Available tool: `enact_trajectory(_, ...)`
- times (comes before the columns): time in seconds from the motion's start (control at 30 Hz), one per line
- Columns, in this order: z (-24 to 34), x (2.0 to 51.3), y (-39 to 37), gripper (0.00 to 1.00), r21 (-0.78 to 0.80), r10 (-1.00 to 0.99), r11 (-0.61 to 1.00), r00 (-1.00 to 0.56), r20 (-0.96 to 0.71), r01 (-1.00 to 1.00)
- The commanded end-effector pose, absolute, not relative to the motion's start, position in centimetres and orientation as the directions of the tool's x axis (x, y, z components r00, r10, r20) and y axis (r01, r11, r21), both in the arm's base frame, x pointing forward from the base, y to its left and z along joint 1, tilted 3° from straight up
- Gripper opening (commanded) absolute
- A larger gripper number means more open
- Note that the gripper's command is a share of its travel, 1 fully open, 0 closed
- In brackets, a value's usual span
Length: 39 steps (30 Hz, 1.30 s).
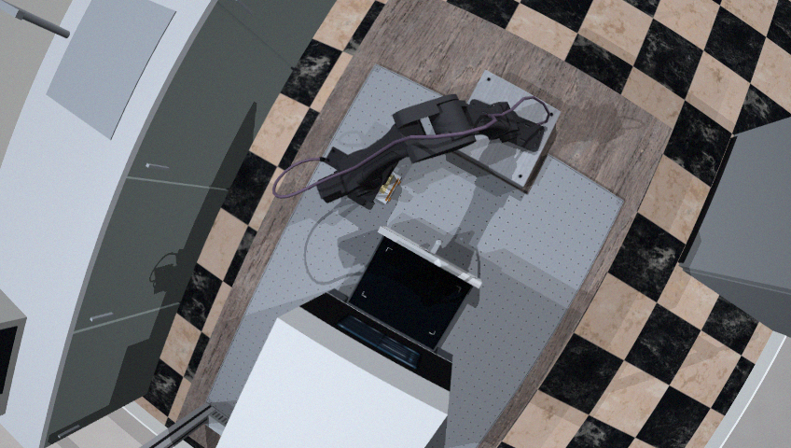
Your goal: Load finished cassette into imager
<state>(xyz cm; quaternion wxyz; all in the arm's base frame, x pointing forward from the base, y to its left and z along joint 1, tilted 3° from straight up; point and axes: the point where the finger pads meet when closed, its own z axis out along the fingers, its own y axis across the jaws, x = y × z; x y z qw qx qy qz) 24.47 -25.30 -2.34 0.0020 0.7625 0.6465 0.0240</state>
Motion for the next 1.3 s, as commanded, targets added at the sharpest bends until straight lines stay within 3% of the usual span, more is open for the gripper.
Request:
enact_trajectory(0.0,-1.3,25.7,-26.3,1.00,0.081,0.987,-0.159,0.160,-0.012,0.984)
enact_trajectory(1.27,-1.2,24.3,-25.3,1.00,0.049,0.986,-0.166,0.166,0.012,0.985)
